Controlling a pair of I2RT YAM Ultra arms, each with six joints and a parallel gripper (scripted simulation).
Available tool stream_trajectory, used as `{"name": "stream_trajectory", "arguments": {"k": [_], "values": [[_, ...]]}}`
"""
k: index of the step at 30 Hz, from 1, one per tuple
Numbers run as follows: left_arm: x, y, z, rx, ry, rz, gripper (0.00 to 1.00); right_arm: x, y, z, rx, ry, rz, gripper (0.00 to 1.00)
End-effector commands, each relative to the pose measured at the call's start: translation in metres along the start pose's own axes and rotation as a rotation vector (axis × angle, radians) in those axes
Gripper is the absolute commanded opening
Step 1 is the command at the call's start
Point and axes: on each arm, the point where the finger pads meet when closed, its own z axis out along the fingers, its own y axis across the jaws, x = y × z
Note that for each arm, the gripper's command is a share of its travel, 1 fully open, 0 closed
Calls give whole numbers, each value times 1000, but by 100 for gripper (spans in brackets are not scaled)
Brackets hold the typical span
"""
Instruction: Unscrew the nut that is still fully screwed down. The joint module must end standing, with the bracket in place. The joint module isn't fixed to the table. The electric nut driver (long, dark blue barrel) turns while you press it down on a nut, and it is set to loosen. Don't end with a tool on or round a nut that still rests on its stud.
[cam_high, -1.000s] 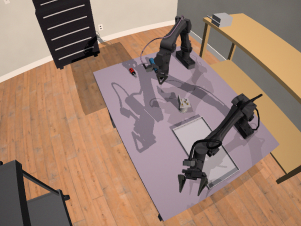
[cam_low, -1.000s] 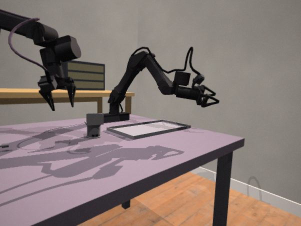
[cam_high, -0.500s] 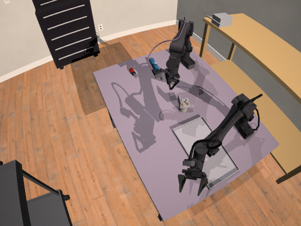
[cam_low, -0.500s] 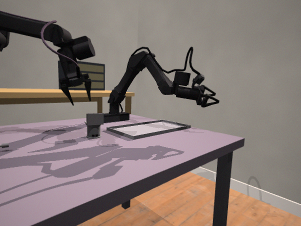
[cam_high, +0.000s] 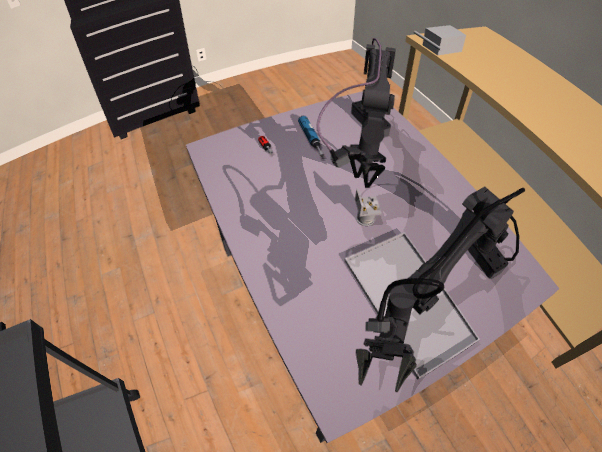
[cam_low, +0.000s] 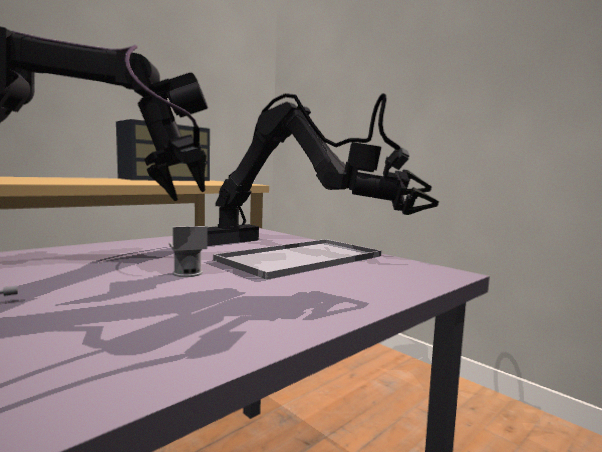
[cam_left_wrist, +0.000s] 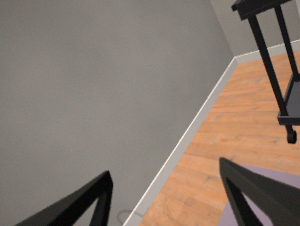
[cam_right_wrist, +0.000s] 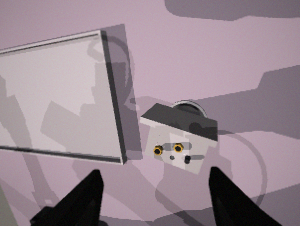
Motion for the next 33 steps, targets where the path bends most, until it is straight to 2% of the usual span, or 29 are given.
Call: {"name": "stream_trajectory", "arguments": {"k": [1, 5, 10, 11, 13, 22, 24, 25, 30, 32, 33], "values": [[-17, 6, 3, -13, -25, -11, 86, 21, 40, -15, -66, -13, -118, 65], [-17, 6, 3, -13, -25, -11, 86, 44, 68, -19, -100, -15, -213, 65], [-17, 6, 3, -13, -25, -11, 86, 34, 63, -18, -95, -21, -195, 65], [-17, 6, 3, -13, -25, -11, 86, 39, 72, -34, -129, -35, -216, 65], [-17, 6, 3, -13, -25, -11, 86, 66, 85, -23, -130, -13, -282, 65], [-17, 6, 3, -13, -25, -11, 86, 135, 136, -38, -222, -5, -491, 65], [-17, 6, 3, -13, -25, -11, 86, 135, 136, -38, -221, -6, -491, 65], [-17, 6, 3, -13, -25, -11, 86, 124, 133, -36, -215, -13, -473, 65], [-17, 6, 3, -13, -25, -11, 86, 124, 132, -36, -215, -13, -473, 65], [-17, 6, 3, -13, -25, -11, 86, 121, 135, -48, -235, -24, -470, 65], [-17, 6, 3, -13, -25, -11, 86, 131, 137, -50, -241, -18, -486, 65]]}}
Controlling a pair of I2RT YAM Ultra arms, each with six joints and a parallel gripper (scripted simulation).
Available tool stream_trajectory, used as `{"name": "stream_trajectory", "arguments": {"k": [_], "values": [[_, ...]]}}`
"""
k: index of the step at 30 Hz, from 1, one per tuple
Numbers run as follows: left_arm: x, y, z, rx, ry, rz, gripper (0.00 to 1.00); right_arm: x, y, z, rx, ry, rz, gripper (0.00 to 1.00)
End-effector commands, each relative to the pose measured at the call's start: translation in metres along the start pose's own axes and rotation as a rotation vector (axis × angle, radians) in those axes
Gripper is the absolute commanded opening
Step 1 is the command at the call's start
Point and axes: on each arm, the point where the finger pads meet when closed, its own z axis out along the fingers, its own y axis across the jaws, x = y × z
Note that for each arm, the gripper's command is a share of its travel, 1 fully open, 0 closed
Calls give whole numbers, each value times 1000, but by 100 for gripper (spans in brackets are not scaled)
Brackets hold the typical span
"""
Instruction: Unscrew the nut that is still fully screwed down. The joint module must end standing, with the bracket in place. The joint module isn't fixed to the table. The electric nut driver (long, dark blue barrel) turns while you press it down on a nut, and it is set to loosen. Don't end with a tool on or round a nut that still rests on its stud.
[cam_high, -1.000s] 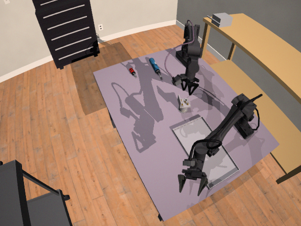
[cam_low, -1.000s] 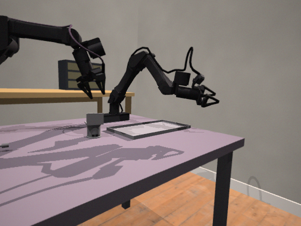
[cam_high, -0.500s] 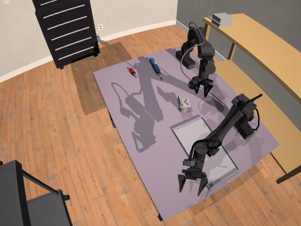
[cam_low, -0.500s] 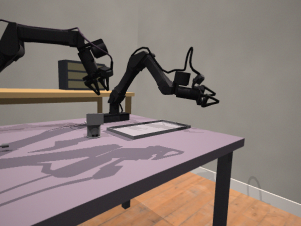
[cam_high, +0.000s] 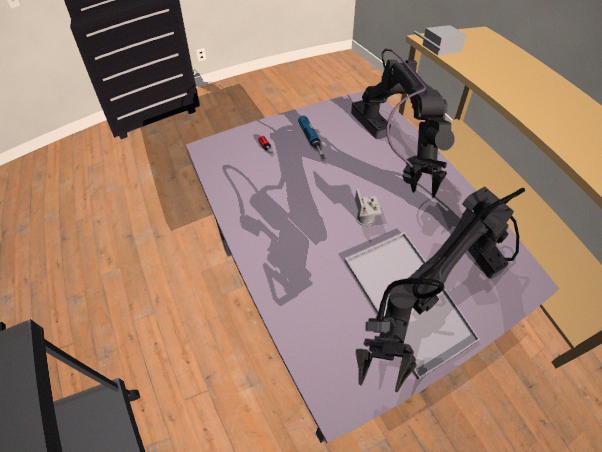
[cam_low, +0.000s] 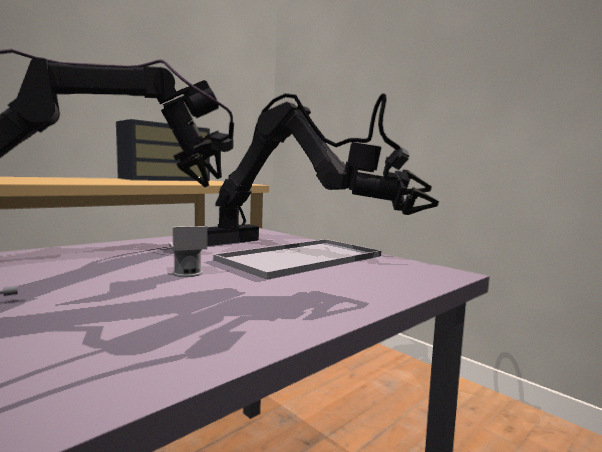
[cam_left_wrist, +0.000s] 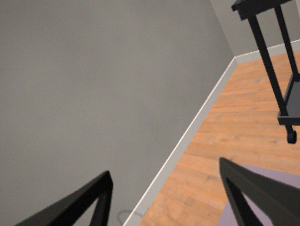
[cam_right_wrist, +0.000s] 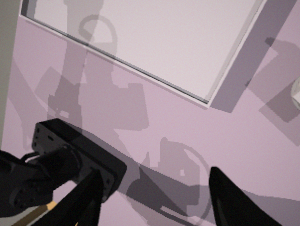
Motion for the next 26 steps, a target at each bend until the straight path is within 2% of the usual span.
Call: {"name": "stream_trajectory", "arguments": {"k": [1, 26], "values": [[-17, 6, 3, -13, -25, -11, 86, -7, 17, -28, -45, -48, -23, 65], [-17, 6, 3, -13, -25, -11, 86, -13, 14, -29, -49, -56, -11, 65]]}}
